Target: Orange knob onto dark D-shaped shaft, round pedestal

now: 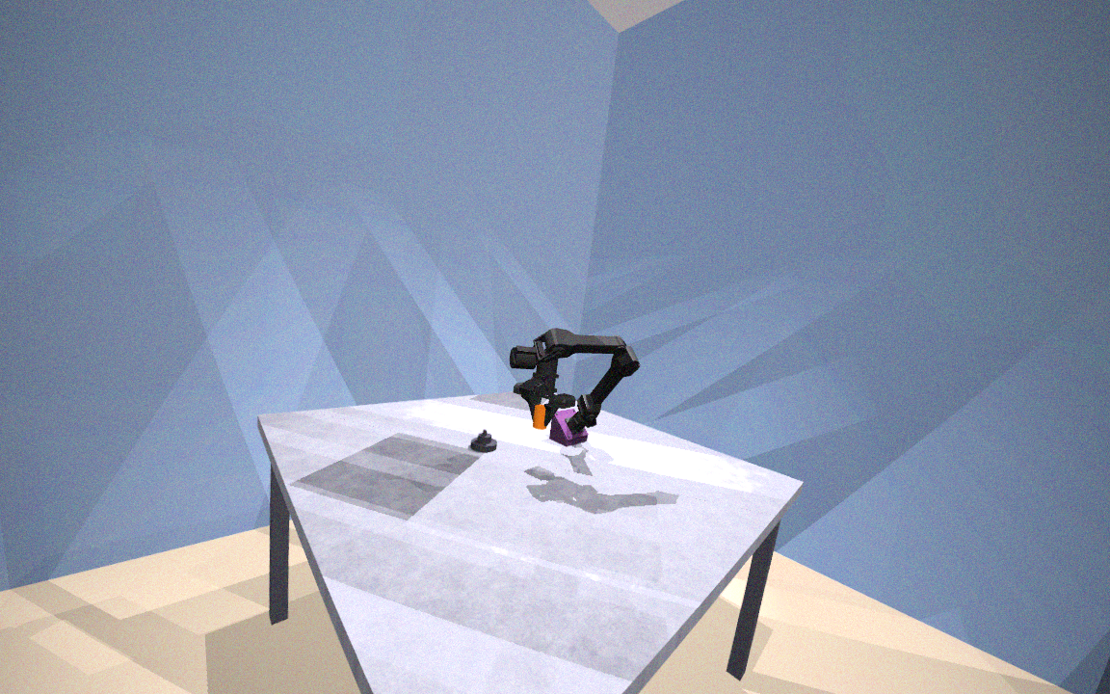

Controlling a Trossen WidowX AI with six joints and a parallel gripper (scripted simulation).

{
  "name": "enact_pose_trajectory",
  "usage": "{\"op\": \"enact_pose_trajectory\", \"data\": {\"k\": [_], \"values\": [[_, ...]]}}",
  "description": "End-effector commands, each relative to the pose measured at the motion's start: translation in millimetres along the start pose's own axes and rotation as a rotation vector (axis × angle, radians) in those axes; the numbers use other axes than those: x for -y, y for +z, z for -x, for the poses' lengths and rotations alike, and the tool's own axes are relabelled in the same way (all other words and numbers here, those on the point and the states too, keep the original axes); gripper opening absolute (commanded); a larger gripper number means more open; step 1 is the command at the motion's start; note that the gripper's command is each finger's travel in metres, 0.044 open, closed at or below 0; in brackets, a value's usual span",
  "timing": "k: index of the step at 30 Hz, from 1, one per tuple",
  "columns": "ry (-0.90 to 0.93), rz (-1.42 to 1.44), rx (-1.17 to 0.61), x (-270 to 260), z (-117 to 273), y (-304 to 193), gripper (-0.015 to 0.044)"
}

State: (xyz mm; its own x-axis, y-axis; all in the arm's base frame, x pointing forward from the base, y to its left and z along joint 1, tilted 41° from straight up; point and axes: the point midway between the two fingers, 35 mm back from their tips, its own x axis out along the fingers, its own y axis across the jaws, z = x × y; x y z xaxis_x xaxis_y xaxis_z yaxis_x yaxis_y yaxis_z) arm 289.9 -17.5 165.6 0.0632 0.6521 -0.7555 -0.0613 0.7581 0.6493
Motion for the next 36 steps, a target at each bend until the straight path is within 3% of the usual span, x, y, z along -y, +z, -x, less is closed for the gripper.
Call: {"op": "enact_pose_trajectory", "data": {"k": [1,36], "values": [[-0.009,0.002,0.004,15,0,5,0.0000],[-0.018,-0.015,0.008,125,-20,20,0.0000]]}}
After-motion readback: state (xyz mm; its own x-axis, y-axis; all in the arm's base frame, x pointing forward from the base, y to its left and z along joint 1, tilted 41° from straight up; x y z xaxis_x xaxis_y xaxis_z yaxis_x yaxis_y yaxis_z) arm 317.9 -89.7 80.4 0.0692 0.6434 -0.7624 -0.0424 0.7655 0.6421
